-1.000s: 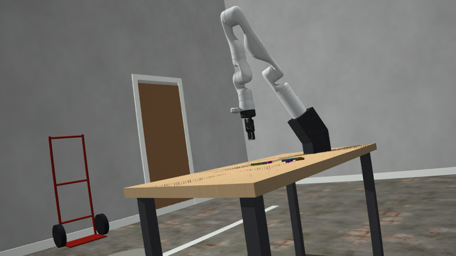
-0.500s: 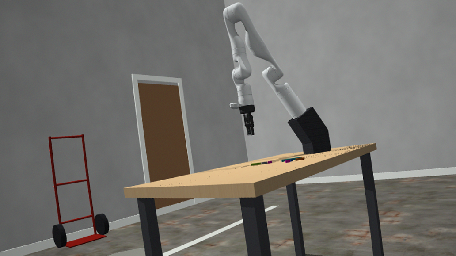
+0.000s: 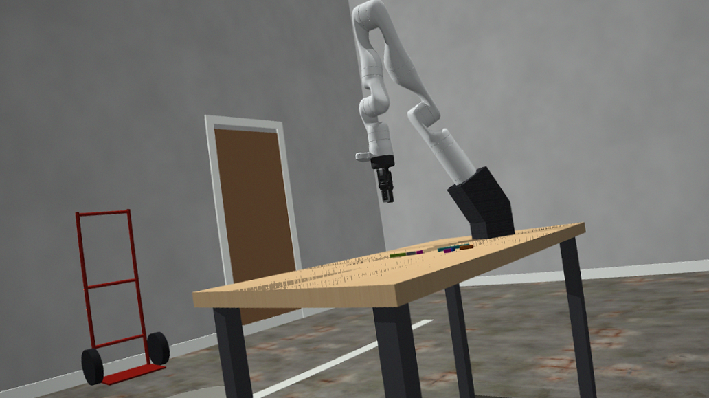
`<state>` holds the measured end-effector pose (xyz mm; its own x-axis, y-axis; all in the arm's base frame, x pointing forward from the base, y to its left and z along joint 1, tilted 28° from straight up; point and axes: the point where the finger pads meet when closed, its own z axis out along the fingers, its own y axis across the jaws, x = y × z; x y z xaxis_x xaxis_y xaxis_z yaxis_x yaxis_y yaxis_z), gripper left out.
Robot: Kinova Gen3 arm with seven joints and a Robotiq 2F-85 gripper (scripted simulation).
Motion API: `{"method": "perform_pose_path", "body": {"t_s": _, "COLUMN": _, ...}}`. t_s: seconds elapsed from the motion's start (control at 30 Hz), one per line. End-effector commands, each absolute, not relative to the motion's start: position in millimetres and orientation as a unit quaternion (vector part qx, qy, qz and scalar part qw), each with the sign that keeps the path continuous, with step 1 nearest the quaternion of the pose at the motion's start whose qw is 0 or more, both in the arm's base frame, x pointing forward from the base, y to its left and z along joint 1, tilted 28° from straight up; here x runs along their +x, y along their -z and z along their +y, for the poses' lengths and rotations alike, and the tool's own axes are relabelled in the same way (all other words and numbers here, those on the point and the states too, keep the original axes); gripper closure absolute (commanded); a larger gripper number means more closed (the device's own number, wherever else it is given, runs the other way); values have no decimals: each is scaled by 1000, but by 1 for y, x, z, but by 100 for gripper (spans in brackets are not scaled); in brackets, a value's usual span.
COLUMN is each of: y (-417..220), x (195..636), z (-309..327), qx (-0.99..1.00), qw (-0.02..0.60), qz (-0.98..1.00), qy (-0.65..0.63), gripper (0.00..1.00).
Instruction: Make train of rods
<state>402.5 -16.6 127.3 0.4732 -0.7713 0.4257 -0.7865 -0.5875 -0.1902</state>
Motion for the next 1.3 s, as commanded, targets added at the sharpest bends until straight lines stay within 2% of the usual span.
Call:
{"method": "perform_pose_path", "body": {"t_s": 0.0, "y": -131, "x": 403, "z": -8, "qx": 861, "qw": 12, "qz": -447, "qy": -241, "gripper": 0}}
{"method": "perform_pose_path", "body": {"t_s": 1.27, "y": -144, "x": 397, "z": -5, "qx": 861, "qw": 12, "qz": -447, "qy": -241, "gripper": 0}}
